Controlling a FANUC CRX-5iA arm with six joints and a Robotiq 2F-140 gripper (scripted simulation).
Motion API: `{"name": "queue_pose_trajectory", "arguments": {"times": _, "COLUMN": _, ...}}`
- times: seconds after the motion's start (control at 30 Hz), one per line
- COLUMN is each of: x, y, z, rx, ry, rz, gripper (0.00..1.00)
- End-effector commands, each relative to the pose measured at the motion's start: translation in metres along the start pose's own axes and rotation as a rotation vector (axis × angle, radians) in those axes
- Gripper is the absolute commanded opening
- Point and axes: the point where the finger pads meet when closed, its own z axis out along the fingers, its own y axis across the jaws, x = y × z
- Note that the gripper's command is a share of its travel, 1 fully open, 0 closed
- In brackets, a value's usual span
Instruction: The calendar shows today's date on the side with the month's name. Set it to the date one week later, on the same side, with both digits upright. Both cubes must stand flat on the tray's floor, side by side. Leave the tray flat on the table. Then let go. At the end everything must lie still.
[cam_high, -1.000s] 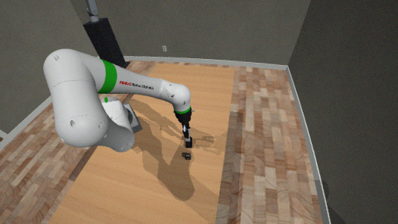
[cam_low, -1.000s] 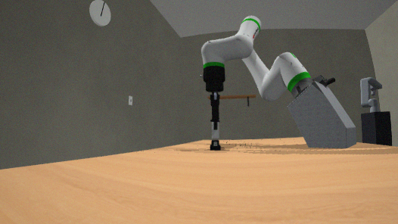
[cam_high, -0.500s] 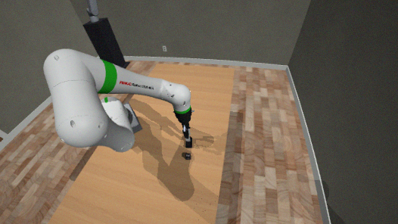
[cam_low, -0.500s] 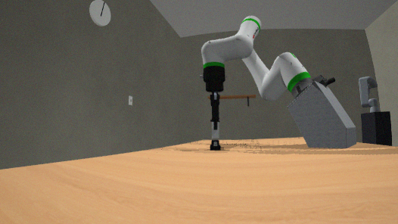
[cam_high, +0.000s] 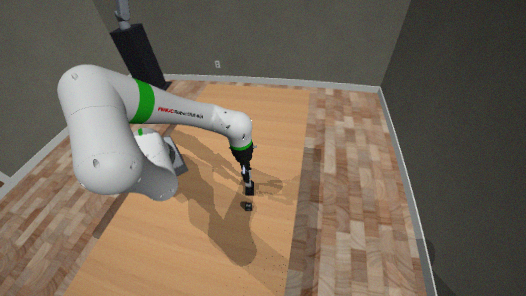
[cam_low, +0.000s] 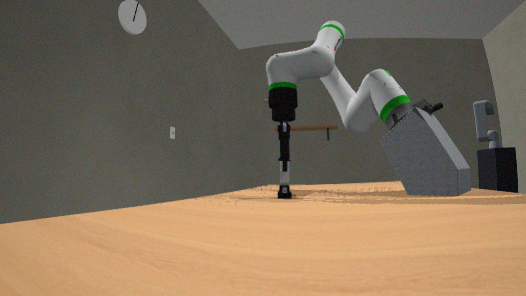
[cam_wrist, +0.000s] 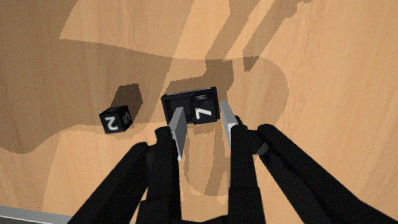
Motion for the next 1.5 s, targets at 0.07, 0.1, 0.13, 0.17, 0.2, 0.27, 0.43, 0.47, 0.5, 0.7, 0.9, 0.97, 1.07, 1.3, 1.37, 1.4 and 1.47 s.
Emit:
{"name": "queue_pose_trajectory", "arguments": {"times": 0.07, "x": 0.0, "y": 0.0, "z": 0.0, "rx": 0.0, "ry": 0.0, "rz": 0.0, "gripper": 0.28}}
{"name": "queue_pose_trajectory", "arguments": {"times": 0.1, "x": 0.0, "y": 0.0, "z": 0.0, "rx": 0.0, "ry": 0.0, "rz": 0.0, "gripper": 0.28}}
{"name": "queue_pose_trajectory", "arguments": {"times": 0.13, "x": 0.0, "y": 0.0, "z": 0.0, "rx": 0.0, "ry": 0.0, "rz": 0.0, "gripper": 0.28}}
{"name": "queue_pose_trajectory", "arguments": {"times": 0.17, "x": 0.0, "y": 0.0, "z": 0.0, "rx": 0.0, "ry": 0.0, "rz": 0.0, "gripper": 0.28}}
{"name": "queue_pose_trajectory", "arguments": {"times": 0.2, "x": 0.0, "y": 0.0, "z": 0.0, "rx": 0.0, "ry": 0.0, "rz": 0.0, "gripper": 0.28}}
{"name": "queue_pose_trajectory", "arguments": {"times": 0.27, "x": 0.0, "y": 0.0, "z": 0.001, "rx": 0.0, "ry": 0.0, "rz": 0.0, "gripper": 0.28}}
{"name": "queue_pose_trajectory", "arguments": {"times": 0.43, "x": 0.0, "y": 0.0, "z": 0.006, "rx": 0.0, "ry": 0.0, "rz": 0.0, "gripper": 0.28}}
{"name": "queue_pose_trajectory", "arguments": {"times": 0.47, "x": 0.0, "y": 0.0, "z": 0.008, "rx": 0.0, "ry": 0.0, "rz": 0.0, "gripper": 0.28}}
{"name": "queue_pose_trajectory", "arguments": {"times": 0.5, "x": 0.0, "y": 0.0, "z": 0.009, "rx": 0.0, "ry": 0.0, "rz": 0.0, "gripper": 0.28}}
{"name": "queue_pose_trajectory", "arguments": {"times": 0.7, "x": 0.0, "y": 0.0, "z": 0.016, "rx": 0.0, "ry": 0.0, "rz": 0.0, "gripper": 0.28}}
{"name": "queue_pose_trajectory", "arguments": {"times": 0.9, "x": 0.0, "y": 0.0, "z": 0.025, "rx": 0.0, "ry": 0.0, "rz": 0.0, "gripper": 0.28}}
{"name": "queue_pose_trajectory", "arguments": {"times": 0.97, "x": 0.0, "y": 0.0, "z": 0.027, "rx": 0.0, "ry": 0.0, "rz": 0.0, "gripper": 0.28}}
{"name": "queue_pose_trajectory", "arguments": {"times": 1.07, "x": 0.0, "y": 0.0, "z": 0.028, "rx": 0.0, "ry": 0.0, "rz": 0.0, "gripper": 0.28}}
{"name": "queue_pose_trajectory", "arguments": {"times": 1.3, "x": 0.0, "y": 0.0, "z": 0.028, "rx": 0.0, "ry": 0.0, "rz": 0.0, "gripper": 0.28}}
{"name": "queue_pose_trajectory", "arguments": {"times": 1.37, "x": 0.0, "y": 0.0, "z": 0.028, "rx": 0.0, "ry": 0.0, "rz": 0.0, "gripper": 0.28}}
{"name": "queue_pose_trajectory", "arguments": {"times": 1.4, "x": 0.0, "y": 0.0, "z": 0.028, "rx": 0.0, "ry": 0.0, "rz": 0.0, "gripper": 0.28}}
{"name": "queue_pose_trajectory", "arguments": {"times": 1.47, "x": 0.0, "y": 0.0, "z": 0.028, "rx": 0.0, "ry": 0.0, "rz": 0.0, "gripper": 0.28}}
